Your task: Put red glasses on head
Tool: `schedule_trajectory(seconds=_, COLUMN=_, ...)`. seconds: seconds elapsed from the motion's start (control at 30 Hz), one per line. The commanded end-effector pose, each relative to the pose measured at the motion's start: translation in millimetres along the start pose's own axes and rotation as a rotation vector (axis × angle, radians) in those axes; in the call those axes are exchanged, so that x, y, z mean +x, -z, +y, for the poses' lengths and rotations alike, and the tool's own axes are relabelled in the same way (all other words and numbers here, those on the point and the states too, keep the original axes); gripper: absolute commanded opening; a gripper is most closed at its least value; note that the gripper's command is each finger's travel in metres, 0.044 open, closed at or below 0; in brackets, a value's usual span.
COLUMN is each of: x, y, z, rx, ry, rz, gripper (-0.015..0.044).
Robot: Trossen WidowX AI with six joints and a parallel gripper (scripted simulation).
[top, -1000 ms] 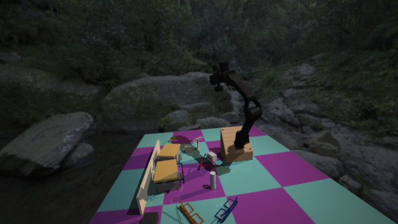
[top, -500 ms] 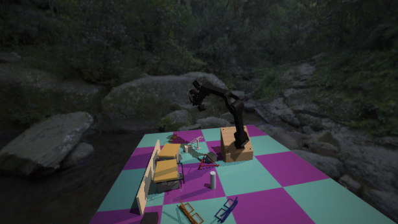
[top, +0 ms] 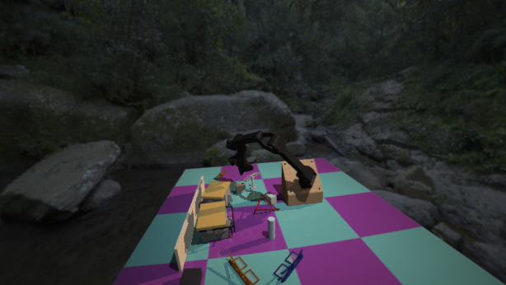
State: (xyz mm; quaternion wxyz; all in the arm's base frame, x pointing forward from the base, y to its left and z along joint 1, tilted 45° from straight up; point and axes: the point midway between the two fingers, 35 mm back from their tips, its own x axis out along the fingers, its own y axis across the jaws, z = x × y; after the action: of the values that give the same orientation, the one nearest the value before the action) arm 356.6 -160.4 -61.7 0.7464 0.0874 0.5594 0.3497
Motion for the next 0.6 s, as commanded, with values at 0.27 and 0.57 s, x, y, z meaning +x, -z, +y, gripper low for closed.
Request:
schedule_trajectory(seconds=0.27, x=37, y=-1, z=17, rx=0.053, ry=-0.118, rz=0.032, gripper=0.0000)
schedule_trajectory(seconds=0.57, x=51, y=-1, z=18, rx=0.053, ry=-0.118, rz=0.032, gripper=0.0000)
